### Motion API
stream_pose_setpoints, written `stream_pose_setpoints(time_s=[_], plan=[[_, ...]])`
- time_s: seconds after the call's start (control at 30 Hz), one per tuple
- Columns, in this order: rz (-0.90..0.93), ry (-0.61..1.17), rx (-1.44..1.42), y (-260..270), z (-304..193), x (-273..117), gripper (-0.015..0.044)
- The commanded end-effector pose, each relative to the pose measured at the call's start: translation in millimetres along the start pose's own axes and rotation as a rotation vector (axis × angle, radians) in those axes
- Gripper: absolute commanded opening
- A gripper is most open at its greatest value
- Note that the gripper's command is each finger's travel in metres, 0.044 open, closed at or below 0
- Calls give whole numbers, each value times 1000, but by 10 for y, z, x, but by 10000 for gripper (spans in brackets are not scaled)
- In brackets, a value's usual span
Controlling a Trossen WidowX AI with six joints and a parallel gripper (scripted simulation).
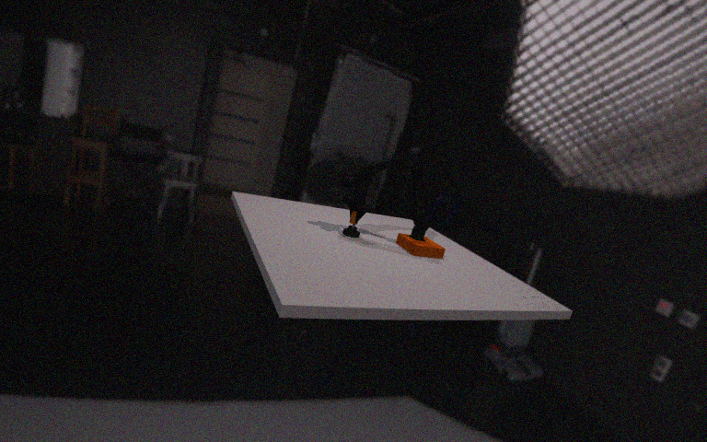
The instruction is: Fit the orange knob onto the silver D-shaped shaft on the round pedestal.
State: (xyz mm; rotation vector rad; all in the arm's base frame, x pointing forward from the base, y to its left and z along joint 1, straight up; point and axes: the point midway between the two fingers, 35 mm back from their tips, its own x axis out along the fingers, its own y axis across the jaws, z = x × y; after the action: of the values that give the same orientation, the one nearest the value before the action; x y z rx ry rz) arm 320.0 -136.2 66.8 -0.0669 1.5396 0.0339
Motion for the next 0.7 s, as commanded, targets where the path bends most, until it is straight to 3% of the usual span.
stream_pose_setpoints(time_s=[0.0, 0.67], plan=[[-1, 1, -6, 9, -21, 10, 0], [-1, 1, -6, 7, -24, 25, 0]])
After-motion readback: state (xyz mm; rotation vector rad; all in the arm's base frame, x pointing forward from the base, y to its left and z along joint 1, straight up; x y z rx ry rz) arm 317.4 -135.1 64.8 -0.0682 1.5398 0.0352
